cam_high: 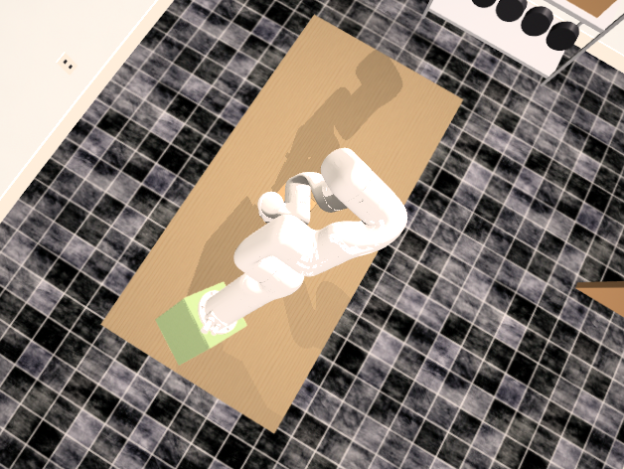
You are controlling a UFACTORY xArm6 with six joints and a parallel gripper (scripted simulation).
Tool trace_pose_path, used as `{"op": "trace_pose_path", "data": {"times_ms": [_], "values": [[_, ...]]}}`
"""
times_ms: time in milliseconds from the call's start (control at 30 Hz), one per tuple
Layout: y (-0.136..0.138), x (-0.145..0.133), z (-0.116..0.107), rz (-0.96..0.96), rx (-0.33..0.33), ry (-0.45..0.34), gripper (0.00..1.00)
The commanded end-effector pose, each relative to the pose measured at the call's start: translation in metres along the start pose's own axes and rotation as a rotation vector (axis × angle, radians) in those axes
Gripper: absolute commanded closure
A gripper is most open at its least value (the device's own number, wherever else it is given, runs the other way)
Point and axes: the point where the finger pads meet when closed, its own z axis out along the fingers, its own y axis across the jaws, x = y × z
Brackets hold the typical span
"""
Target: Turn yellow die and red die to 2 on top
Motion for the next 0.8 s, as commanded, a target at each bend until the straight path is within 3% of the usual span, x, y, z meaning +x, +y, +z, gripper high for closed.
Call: {"op": "trace_pose_path", "data": {"times_ms": [0,767], "values": [[0.000,0.000,0.000,0.000,0.001,0.001,0.69],[0.000,0.000,0.016,0.000,0.001,0.001,0.69]]}}
